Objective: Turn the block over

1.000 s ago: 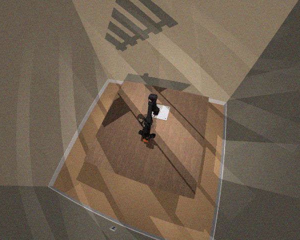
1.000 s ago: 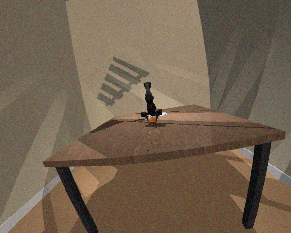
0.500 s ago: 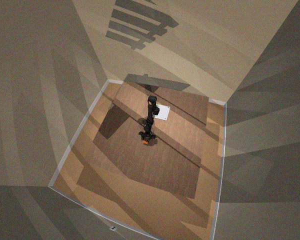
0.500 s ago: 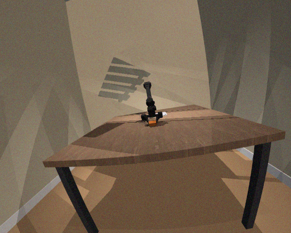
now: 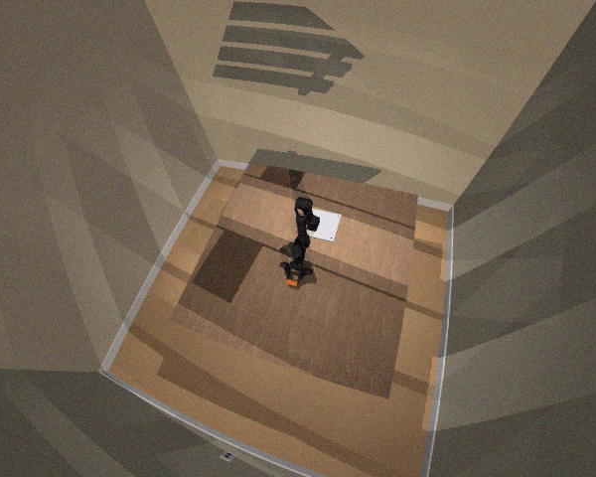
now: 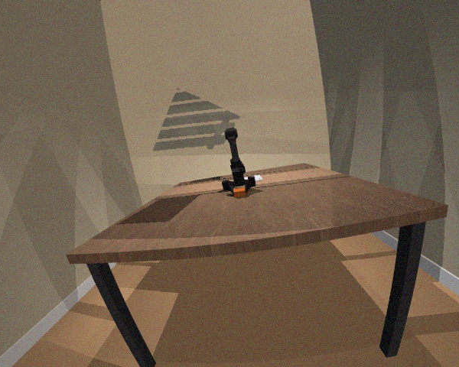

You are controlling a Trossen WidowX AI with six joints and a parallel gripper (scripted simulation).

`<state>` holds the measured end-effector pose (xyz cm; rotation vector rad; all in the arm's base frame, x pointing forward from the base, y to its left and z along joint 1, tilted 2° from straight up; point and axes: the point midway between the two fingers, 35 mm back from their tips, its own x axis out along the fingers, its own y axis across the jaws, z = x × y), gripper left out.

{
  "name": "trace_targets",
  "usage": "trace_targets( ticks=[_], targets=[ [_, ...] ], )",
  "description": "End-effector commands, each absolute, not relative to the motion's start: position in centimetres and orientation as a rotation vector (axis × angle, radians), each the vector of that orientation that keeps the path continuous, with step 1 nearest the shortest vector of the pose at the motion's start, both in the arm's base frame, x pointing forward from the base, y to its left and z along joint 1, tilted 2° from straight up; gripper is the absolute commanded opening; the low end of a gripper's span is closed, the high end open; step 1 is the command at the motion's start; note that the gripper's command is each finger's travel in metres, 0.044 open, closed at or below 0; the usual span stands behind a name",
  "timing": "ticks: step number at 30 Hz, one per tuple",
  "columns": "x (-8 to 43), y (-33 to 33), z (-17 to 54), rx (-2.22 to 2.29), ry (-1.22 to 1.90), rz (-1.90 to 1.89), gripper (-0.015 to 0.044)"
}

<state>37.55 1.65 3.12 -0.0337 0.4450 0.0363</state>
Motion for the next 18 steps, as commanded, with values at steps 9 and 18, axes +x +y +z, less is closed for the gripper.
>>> trace_targets(
  ticks=[9,18],
  targets=[
    [36.35,1.65,3.56,-0.037,0.355,0.044,0.0],
    [36.35,1.65,3.56,-0.037,0.355,0.044,0.0]
  ],
)
